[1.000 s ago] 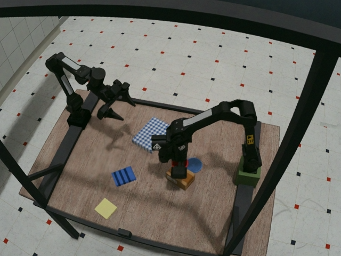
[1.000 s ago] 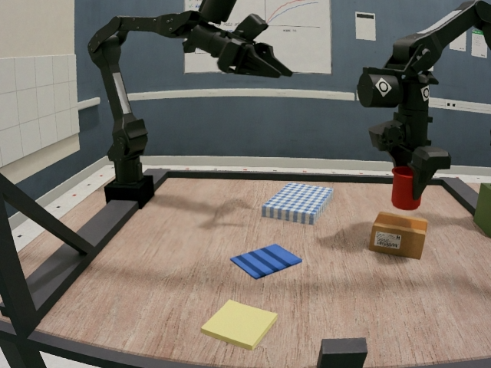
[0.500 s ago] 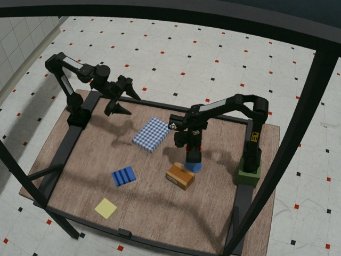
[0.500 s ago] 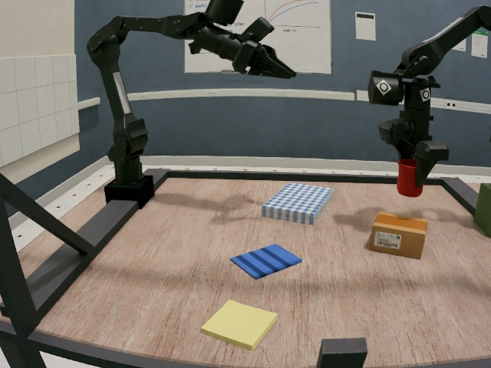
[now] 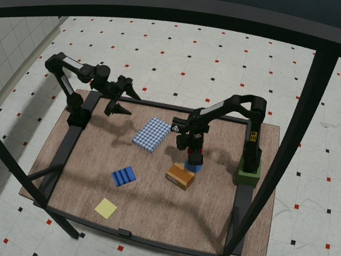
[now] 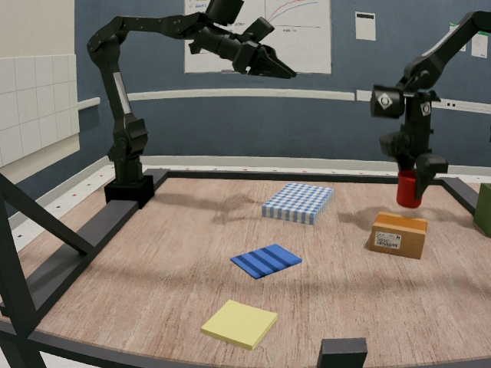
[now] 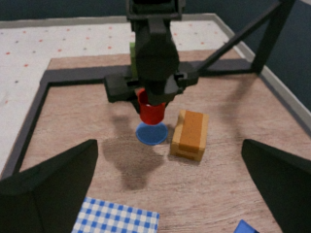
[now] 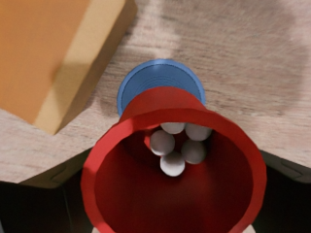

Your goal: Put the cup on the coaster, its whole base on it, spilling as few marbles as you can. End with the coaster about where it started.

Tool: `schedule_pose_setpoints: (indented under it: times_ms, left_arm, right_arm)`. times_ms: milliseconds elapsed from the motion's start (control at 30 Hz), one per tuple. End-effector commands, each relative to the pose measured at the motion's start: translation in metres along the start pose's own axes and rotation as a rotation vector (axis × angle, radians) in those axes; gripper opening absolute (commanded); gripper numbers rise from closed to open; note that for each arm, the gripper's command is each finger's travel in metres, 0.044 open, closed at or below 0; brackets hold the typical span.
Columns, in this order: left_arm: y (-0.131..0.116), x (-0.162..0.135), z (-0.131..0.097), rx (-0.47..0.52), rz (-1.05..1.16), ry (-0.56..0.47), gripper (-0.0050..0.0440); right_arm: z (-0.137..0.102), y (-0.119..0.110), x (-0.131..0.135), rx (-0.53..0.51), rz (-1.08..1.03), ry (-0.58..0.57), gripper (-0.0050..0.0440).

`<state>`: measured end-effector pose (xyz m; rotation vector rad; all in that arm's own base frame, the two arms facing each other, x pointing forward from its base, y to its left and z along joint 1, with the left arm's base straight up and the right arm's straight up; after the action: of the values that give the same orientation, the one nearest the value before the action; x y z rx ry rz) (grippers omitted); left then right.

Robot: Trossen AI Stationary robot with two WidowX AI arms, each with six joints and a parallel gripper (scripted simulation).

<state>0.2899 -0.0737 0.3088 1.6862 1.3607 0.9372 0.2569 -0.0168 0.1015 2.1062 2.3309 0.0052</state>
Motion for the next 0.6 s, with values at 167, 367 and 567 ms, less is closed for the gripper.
schedule_pose_setpoints:
  times_ms: [167,367,567]
  left_arm:
    - [0.007,0.001,-0.005,-0.026,-0.004,0.001,0.04]
    - [0.007,0.001,-0.005,-0.026,-0.004,0.001,0.04]
    - [0.007,0.001,-0.005,-0.026,-0.004,0.001,0.04]
  right_arm:
    - [0.034,0.002,0.001,-0.007,-0.005,0.002,0.0267]
    - [0.044,0.002,0.001,-0.007,-0.005,0.002,0.0267]
    - [0.048,0.002,0.001,-0.008,-0.005,0.002,0.0267]
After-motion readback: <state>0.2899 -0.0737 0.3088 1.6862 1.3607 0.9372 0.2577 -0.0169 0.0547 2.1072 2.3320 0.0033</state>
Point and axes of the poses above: on each arm, the point midway between the two fingers, 35 mm back from their tips, its own z axis out along the fingers, its own x axis across the jaws, y = z × x, the point moved 9 cm from there along -z, back along the fingers, and after that the axes turned 5 degrees about z, right-handed, at the moved point
